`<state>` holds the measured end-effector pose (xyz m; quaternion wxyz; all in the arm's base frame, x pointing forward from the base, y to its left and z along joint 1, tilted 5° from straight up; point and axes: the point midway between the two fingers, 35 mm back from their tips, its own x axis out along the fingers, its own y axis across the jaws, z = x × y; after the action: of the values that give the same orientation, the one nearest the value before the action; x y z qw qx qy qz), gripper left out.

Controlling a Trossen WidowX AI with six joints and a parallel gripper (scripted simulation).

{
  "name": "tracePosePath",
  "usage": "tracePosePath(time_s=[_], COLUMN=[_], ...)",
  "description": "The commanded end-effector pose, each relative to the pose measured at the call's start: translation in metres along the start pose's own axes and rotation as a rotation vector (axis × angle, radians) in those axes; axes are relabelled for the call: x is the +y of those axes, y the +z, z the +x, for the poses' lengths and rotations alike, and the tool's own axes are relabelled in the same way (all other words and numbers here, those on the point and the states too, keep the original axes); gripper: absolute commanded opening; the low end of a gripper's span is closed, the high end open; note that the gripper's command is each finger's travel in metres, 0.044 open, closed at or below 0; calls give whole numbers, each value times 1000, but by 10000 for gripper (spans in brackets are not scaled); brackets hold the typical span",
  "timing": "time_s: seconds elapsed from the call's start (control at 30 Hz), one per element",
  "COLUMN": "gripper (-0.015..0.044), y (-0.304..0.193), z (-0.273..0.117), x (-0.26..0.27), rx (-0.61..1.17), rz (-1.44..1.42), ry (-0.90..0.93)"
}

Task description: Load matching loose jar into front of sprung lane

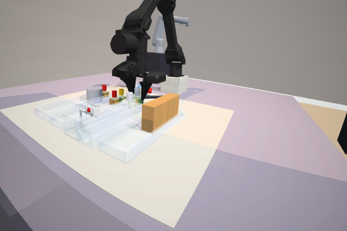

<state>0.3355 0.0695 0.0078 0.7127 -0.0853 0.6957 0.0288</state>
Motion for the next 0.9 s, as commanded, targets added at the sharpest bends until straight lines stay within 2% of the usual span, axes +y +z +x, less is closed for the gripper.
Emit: tracePosePath(time_s=[0.0, 0.87], gripper=[0, 0], y=[8, 7], z=[-1, 7], x=[0, 0], rx=[-32, -32], rz=[-1, -1], ry=[1, 0])
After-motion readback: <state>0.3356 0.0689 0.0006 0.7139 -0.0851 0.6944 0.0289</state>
